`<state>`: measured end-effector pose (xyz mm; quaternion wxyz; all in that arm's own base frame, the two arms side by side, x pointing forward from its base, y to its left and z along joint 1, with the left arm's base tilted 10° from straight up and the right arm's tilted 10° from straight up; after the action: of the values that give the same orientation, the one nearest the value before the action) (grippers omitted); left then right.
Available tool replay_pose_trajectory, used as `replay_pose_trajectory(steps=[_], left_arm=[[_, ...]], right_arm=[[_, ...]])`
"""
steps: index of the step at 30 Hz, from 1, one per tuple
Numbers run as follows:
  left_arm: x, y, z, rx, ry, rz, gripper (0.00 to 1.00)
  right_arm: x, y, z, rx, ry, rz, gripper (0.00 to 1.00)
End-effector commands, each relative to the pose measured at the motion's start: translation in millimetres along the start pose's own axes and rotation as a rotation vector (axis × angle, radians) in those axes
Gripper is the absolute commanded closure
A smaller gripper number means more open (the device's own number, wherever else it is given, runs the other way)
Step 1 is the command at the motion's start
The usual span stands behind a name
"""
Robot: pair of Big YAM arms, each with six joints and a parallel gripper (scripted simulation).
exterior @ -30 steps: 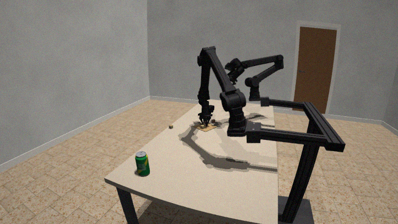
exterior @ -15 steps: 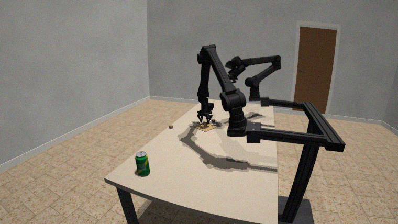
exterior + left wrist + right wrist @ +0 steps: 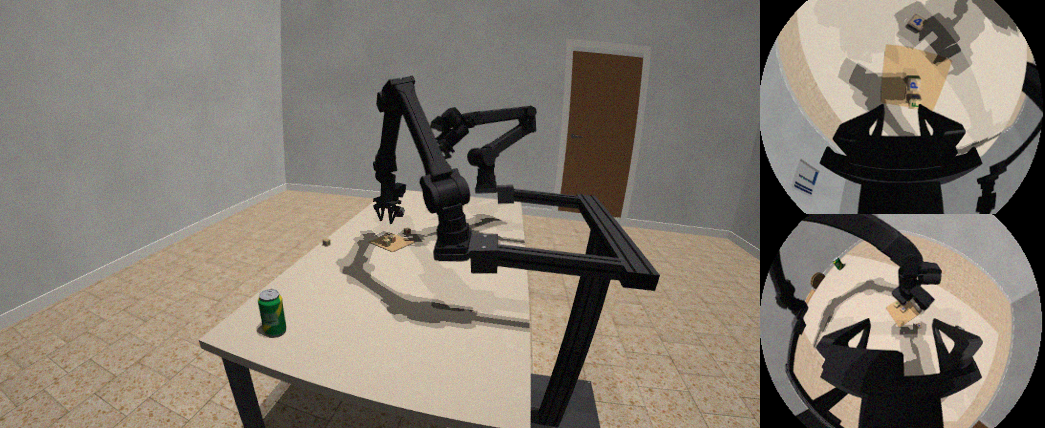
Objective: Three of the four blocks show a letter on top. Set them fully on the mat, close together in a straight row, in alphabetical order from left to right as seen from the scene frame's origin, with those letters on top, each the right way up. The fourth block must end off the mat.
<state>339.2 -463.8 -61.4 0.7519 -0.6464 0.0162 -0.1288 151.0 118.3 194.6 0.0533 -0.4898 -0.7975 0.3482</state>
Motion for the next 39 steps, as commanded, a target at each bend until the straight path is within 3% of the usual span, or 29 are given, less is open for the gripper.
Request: replay_pose_trajectory(steps=[1,7,12,21,39], left_arm=[[85.0,12.3,27.1,-0.029,0.009,-0.156,0.51],[129.2,23.1,63.1,0.011,0.006,-0.169,0.51],[180.4,41.3,119.9,0.024,0.005,-0.072,0.51],[210.9,50.8,161.6,-0.018,-0.029,0.032,0.51],[209.6,45.3,147.6,-0.025,-0.019,0.026,0.51]], right_arm=[[-7.8,-16.9,-33.2,-0.071,0.037,0.011,0.00],[-7.8,-16.9,-33.2,-0.071,0.037,0.011,0.00],[-7.8,-16.9,-33.2,-0.071,0.037,0.011,0.00],[-7.8,-16.9,-33.2,-0.071,0.037,0.011,0.00],[-7.8,-16.9,-33.2,-0.071,0.037,0.011,0.00]])
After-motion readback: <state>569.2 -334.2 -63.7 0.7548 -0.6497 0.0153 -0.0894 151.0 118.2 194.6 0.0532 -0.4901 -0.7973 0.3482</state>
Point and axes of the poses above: on each arm, the point where the finger pads meet when closed, its own y axis out along the fingers, its own x axis across the jaws, z = x × y, the point moved 9 cm from there along -y, back along the fingers, and after that the axes turned 6 degrees about -y, right-handed, at the moved point
